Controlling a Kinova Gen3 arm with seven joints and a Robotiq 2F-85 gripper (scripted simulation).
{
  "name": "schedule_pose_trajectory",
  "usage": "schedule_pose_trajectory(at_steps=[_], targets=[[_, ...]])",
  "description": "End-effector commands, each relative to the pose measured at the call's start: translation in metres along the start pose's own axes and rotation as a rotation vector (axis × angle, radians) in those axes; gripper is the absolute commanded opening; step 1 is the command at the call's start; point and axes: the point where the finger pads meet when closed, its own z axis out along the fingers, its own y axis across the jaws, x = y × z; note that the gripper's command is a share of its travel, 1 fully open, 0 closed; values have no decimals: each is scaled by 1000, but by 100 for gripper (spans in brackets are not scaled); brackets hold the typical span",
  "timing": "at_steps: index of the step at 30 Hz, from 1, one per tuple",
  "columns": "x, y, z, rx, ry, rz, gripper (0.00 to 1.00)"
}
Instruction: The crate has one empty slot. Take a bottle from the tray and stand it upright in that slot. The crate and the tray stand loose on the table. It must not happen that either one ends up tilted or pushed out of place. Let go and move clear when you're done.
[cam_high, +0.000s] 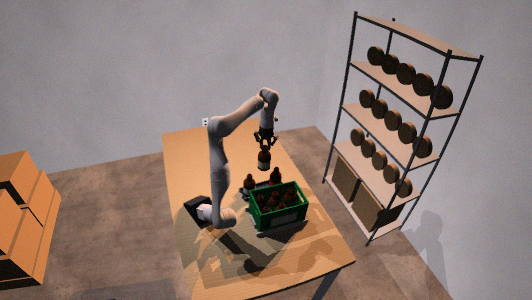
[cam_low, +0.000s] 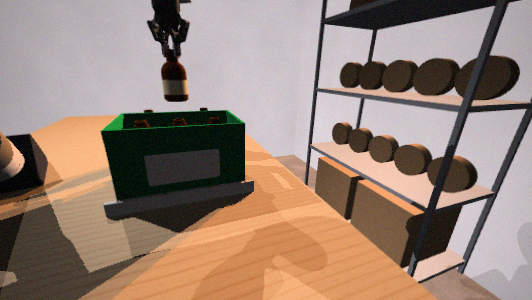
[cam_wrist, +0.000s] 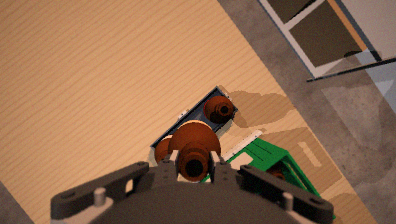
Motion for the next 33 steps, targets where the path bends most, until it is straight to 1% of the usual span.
schedule_pose_trajectory(at_steps=[1,33], targets=[[0,1,-3,4,4,13,0],[-1,3,-3,4,4,13,0]])
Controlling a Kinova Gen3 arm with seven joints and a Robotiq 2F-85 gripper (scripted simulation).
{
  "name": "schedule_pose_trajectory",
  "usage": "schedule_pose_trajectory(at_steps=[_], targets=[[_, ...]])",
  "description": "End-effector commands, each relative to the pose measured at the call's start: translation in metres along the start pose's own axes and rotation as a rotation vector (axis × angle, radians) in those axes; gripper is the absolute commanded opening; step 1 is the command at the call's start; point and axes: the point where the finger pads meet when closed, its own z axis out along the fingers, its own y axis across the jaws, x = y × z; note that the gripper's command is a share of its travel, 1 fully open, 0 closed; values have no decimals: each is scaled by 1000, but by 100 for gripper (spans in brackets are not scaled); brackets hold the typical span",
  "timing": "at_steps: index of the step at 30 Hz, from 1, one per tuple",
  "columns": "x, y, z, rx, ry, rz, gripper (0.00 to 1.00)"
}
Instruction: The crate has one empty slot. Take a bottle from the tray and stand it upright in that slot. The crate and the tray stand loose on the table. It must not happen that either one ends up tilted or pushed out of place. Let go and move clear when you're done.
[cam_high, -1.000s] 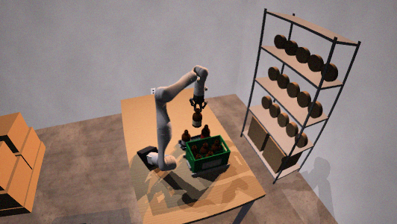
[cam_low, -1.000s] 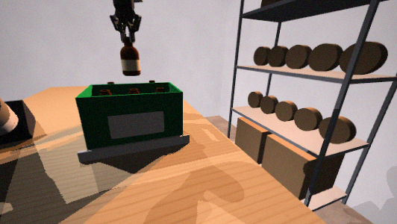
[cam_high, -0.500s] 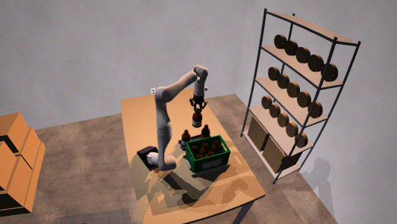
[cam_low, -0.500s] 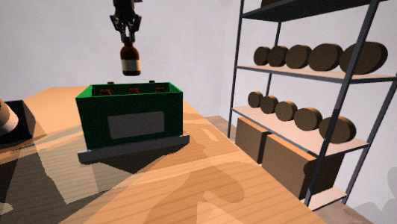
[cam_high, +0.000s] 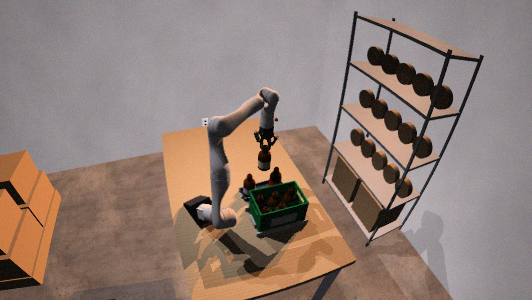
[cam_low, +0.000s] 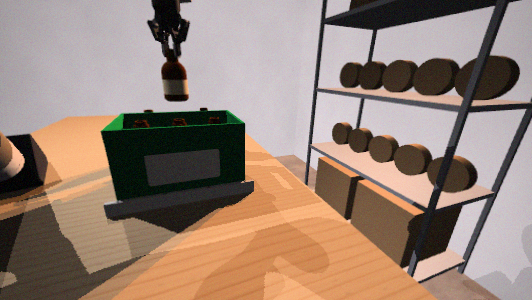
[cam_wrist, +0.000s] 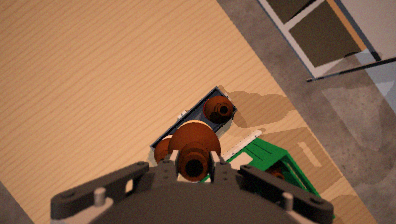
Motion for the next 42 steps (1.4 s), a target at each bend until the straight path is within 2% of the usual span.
schedule_pose_trajectory(at_steps=[1,42], targets=[[-1,2,-2,4,2,11,0],[-19,30,-2,4,2,11,0]])
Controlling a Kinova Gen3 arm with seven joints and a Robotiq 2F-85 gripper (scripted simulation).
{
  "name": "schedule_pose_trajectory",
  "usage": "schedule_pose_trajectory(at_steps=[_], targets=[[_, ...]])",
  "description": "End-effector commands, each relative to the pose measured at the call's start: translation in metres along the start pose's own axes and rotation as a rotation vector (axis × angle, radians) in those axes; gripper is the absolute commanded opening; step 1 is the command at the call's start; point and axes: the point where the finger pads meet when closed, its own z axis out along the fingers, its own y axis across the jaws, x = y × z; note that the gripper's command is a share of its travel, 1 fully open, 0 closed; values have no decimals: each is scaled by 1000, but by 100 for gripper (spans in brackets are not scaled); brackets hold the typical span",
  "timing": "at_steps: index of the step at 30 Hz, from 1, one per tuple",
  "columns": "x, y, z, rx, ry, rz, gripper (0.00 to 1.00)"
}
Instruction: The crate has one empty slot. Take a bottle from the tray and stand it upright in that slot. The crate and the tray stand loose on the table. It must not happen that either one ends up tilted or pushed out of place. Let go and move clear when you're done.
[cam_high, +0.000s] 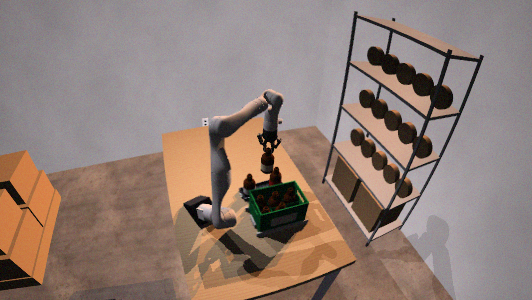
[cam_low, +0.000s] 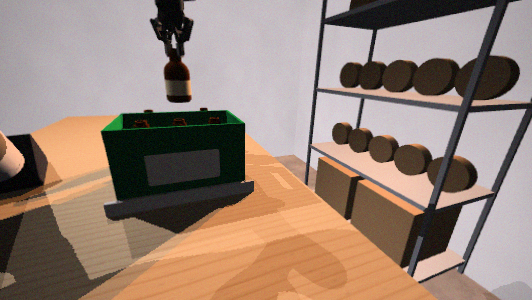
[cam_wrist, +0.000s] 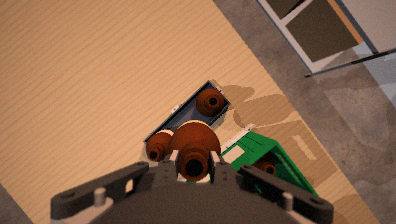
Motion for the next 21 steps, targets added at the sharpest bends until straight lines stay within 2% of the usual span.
schedule_pose_trajectory(at_steps=[1,21], targets=[[-4,7,-2,-3,6,-6,0],[-21,34,-2,-3,6,-6,0]])
